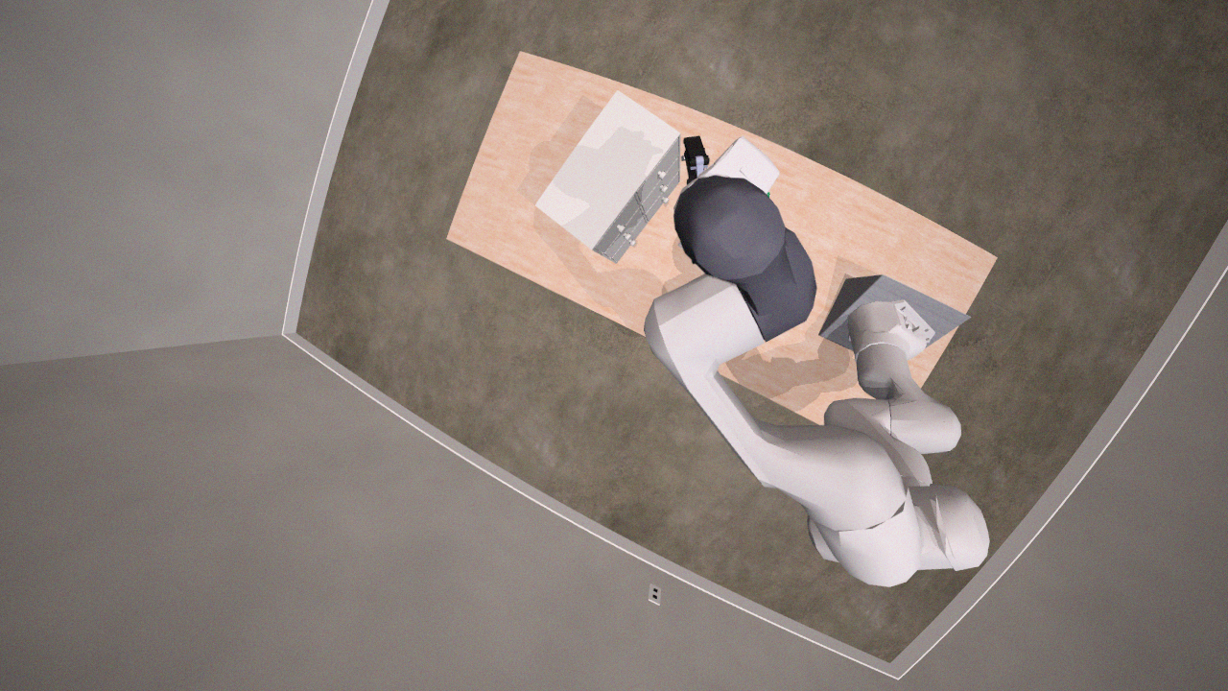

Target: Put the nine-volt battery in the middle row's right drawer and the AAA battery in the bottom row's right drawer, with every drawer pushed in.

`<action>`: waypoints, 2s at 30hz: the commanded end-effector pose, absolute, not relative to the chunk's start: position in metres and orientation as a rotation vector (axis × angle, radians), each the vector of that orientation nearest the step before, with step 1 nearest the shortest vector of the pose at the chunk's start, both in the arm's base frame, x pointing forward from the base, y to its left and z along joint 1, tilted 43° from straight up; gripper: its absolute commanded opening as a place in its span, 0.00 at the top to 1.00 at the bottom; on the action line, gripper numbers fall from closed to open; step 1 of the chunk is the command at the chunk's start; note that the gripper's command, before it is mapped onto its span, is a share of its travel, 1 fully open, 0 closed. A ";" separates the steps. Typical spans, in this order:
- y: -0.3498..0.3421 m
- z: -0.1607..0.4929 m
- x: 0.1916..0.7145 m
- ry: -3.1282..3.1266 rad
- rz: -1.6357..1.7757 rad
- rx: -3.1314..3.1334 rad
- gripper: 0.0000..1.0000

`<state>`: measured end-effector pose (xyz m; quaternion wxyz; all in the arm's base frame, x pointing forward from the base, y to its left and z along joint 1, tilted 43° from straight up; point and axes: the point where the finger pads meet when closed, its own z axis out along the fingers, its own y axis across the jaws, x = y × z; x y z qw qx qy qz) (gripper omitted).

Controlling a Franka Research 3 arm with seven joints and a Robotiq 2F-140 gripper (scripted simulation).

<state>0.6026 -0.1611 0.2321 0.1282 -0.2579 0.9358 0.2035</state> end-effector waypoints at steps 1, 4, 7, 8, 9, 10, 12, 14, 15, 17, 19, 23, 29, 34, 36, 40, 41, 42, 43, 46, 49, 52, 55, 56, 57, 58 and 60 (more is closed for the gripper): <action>-0.158 0.219 0.569 2.831 0.766 -0.531 0.00; -0.160 0.211 0.550 2.871 0.852 -0.441 0.00; -0.161 0.205 0.533 2.902 0.927 -0.362 0.00; -0.161 0.203 0.526 2.915 0.960 -0.327 0.00; -0.162 0.201 0.519 2.925 0.991 -0.295 0.00; -0.162 0.200 0.513 2.935 1.018 -0.266 0.00; -0.162 0.198 0.502 2.950 1.066 -0.217 0.00; -0.162 0.198 0.502 2.950 1.066 -0.217 0.00; -0.162 0.197 0.498 2.956 1.086 -0.196 0.00; -0.162 0.196 0.491 2.965 1.118 -0.162 0.00; -0.162 0.195 0.486 2.971 1.142 -0.138 0.00; -0.161 0.194 0.481 2.977 1.167 -0.111 0.00; -0.161 0.194 0.480 2.978 1.173 -0.106 0.00; -0.161 0.194 0.480 2.978 1.173 -0.106 0.00; -0.161 0.194 0.480 2.978 1.173 -0.106 0.00; -0.161 0.194 0.480 2.978 1.173 -0.106 0.00; -0.161 0.194 0.480 2.978 1.173 -0.106 0.00; -0.161 0.194 0.480 2.978 1.173 -0.106 0.00; -0.161 0.194 0.480 2.978 1.173 -0.106 0.00; -0.161 0.194 0.480 2.978 1.173 -0.106 0.00; -0.161 0.194 0.480 2.978 1.173 -0.106 0.00; -0.161 0.194 0.480 2.978 1.173 -0.106 0.00; -0.161 0.194 0.480 2.978 1.173 -0.106 0.00; -0.161 0.194 0.480 2.978 1.173 -0.106 0.00; -0.161 0.194 0.480 2.978 1.173 -0.106 0.00; -0.161 0.194 0.480 2.978 1.173 -0.106 0.00; -0.163 0.194 0.480 2.977 1.162 -0.117 0.00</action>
